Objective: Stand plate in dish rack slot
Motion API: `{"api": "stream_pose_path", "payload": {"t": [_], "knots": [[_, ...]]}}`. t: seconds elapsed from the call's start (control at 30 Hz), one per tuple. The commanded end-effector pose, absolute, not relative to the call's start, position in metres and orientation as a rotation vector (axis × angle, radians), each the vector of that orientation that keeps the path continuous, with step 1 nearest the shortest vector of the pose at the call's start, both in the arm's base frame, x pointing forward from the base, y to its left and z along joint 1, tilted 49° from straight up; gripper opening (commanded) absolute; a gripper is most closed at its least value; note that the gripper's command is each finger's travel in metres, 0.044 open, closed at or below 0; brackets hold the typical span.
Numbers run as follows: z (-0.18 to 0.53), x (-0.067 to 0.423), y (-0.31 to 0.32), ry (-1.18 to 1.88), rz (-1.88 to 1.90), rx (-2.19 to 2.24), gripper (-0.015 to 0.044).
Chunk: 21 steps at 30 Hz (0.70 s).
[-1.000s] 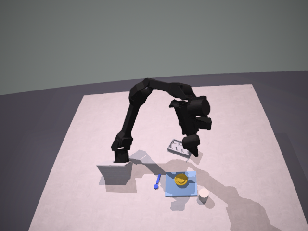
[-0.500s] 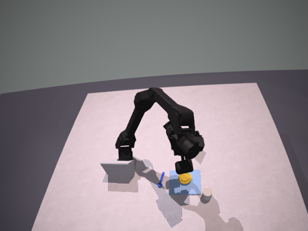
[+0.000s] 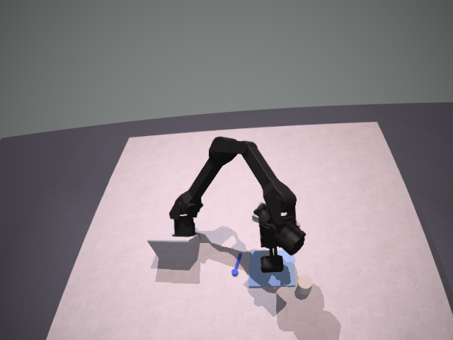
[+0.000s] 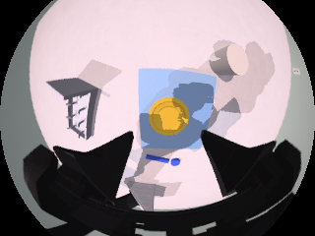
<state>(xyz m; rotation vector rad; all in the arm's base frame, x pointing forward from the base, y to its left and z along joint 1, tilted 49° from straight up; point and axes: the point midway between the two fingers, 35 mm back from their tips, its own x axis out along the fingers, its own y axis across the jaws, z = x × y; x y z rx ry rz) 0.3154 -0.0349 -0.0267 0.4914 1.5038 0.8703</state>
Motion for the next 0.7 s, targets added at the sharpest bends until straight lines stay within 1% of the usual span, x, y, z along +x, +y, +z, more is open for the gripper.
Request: {"api": "stream_pose_path", "payload": {"t": [0.0, 0.67], "knots": [[-0.028, 0.316, -0.04, 1.497, 0.84, 0.491, 0.04], [-0.047, 0.314, -0.019, 1.496, 0.839, 0.491, 0.04]]}}
